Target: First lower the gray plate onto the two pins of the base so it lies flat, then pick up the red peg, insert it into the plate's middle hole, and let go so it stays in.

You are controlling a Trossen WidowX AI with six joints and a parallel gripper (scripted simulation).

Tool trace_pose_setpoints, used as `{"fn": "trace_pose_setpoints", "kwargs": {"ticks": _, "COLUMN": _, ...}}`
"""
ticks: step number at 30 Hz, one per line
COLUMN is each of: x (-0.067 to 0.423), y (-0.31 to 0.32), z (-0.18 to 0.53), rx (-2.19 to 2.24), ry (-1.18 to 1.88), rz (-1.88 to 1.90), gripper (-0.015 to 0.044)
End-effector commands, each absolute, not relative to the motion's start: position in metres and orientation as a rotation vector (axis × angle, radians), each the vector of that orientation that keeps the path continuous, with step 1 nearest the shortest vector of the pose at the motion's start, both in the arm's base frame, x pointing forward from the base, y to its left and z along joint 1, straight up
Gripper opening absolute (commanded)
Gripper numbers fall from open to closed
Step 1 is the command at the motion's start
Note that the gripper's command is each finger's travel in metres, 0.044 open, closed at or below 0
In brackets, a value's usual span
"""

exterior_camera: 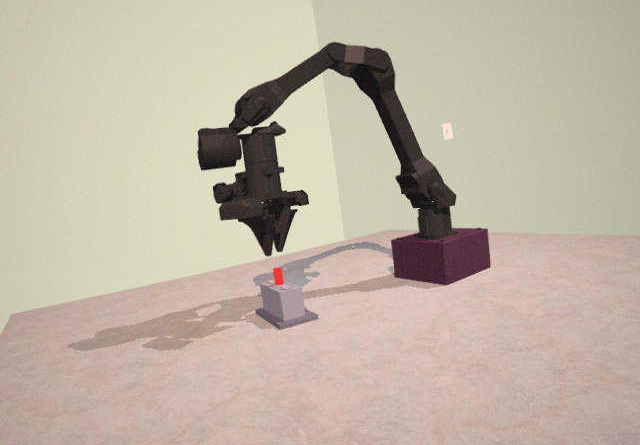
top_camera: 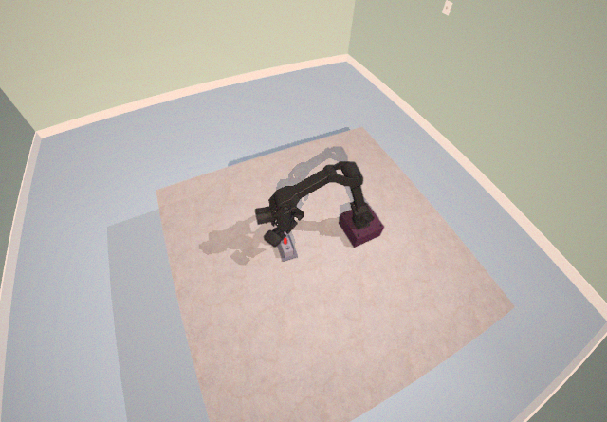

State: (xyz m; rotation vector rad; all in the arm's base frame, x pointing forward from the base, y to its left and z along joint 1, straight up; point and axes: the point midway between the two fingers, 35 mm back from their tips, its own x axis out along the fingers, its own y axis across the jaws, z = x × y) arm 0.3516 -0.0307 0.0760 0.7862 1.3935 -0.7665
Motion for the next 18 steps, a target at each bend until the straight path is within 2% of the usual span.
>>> {"fn": "trace_pose_setpoints", "kwargs": {"ticks": 1, "x": 0.352, "y": -0.031, "z": 0.079, "rx": 0.784, "ry": 1.395, "rz": -0.765, "gripper": 0.0150}}
{"fn": "trace_pose_setpoints", "kwargs": {"ticks": 18, "x": 0.352, "y": -0.031, "z": 0.094, "rx": 0.784, "ry": 1.395, "rz": -0.765, "gripper": 0.0150}}
